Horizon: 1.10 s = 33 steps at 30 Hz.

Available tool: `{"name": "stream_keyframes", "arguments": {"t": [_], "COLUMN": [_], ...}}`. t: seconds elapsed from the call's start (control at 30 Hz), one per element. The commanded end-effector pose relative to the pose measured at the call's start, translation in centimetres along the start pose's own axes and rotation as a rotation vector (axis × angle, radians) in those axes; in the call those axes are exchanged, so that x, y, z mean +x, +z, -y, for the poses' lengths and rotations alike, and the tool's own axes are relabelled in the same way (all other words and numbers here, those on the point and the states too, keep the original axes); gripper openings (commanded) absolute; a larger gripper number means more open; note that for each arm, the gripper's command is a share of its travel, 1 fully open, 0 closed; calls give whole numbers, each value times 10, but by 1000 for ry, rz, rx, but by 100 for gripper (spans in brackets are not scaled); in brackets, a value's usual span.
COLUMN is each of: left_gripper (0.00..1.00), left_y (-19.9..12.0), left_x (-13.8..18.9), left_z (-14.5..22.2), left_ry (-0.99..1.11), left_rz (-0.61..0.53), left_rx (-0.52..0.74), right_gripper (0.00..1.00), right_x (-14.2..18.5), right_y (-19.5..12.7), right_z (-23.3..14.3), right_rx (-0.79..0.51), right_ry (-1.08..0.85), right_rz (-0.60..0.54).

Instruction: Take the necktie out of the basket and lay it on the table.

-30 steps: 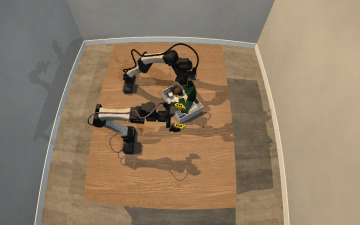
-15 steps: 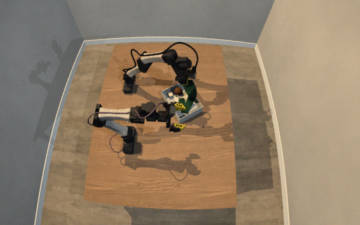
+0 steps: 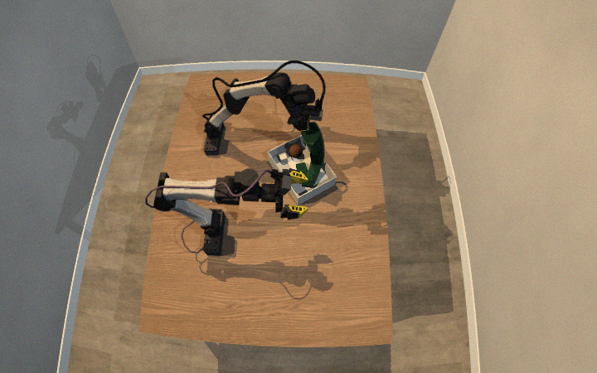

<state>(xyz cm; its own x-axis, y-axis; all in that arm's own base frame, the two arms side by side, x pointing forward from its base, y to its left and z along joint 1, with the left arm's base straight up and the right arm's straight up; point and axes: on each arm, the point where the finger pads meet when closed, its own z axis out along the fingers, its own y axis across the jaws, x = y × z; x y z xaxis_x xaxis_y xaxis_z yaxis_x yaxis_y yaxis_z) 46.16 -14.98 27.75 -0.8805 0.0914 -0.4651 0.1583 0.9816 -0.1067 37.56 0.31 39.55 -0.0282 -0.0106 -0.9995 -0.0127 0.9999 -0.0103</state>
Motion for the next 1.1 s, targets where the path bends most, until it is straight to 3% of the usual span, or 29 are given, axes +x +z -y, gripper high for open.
{"name": "stream_keyframes", "arguments": {"t": [0.0, 0.67, 1.07], "left_gripper": [7, 7, 7], "left_y": [-31, -62, -90], "left_x": [5, 51, 92], "left_z": [-12, -85, -149], "left_ry": [18, 20, 22], "left_rz": [-319, -420, -460], "left_rx": [-58, -87, -93], "right_gripper": [100, 100, 100], "right_x": [-2, -2, -2], "right_y": [0, 0, 0], "right_z": [0, 0, 0], "right_rx": [0, 0, 0], "right_ry": [0, 0, 0], "right_rz": [8, 7, 7]}}
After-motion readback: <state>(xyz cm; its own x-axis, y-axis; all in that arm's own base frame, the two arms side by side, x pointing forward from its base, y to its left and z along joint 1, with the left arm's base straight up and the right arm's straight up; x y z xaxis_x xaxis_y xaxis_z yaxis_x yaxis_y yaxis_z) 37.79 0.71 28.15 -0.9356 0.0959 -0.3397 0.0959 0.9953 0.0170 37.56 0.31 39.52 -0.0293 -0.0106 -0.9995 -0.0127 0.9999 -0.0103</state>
